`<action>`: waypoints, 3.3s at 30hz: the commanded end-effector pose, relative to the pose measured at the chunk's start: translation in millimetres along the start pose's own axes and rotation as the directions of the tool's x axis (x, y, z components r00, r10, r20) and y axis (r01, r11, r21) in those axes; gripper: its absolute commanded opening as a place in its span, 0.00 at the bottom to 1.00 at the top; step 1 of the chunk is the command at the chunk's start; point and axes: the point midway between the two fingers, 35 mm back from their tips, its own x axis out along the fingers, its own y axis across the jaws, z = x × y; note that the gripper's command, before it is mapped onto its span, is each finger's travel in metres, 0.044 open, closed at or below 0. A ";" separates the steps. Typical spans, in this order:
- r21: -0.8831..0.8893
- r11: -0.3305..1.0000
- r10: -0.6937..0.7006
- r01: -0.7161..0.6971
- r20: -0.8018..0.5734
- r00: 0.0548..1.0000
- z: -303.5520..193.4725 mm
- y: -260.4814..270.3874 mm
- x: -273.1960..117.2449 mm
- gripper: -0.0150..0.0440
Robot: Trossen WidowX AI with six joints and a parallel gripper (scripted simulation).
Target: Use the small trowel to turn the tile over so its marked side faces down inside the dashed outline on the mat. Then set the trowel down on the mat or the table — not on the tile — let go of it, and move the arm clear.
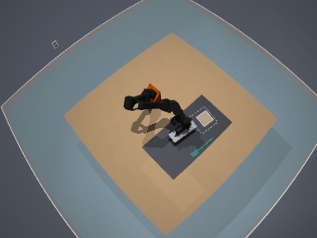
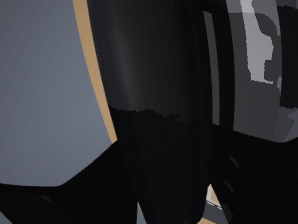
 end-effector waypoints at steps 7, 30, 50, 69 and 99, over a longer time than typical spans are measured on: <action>0.000 1.000 0.000 0.000 0.000 1.000 0.0 -0.1 0.0 0.25; 0.418 0.900 -0.110 -0.126 0.496 0.862 145.9 9.5 70.2 0.25; 0.482 0.858 -0.163 -0.180 0.586 0.793 179.9 -10.6 88.4 0.25; 0.482 0.858 -0.164 -0.179 0.586 0.793 179.8 -26.1 101.9 0.48; 0.484 0.857 -0.167 -0.176 0.584 0.794 143.5 -15.6 53.3 0.76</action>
